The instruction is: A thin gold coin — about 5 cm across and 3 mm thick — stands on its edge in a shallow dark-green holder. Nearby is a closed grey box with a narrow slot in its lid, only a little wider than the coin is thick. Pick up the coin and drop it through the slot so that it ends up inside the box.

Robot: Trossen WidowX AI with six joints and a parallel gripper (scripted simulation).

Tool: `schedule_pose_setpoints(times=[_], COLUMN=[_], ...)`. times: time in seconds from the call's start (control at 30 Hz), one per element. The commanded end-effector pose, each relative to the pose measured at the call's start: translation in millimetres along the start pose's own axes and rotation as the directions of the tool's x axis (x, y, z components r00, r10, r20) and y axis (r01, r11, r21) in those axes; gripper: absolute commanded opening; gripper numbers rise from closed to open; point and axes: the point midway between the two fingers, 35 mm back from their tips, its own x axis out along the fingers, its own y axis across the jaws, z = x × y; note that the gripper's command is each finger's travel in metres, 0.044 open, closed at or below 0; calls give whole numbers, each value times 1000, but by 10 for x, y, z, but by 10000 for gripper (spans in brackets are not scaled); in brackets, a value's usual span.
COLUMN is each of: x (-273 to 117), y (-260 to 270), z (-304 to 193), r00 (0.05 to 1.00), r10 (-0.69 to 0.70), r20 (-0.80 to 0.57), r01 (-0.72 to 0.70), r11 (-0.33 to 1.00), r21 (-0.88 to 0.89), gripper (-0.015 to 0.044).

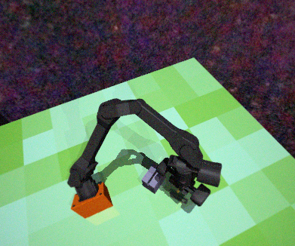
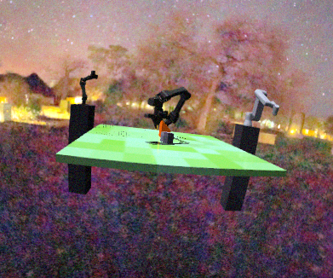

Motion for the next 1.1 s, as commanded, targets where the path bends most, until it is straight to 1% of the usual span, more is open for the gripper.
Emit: schedule_pose_setpoints(times=[0.0,0.27,1.07], x=[-2,-4,-41], y=[6,23,650], z=[4,4,-52], r00=[1000,1000,1000], r10=[1,1,4], r20=[-1,-1,-2], r01=[-1,-1,-4], r11=[990,990,990], r21=[-139,-144,-142], gripper=[0,0,0])
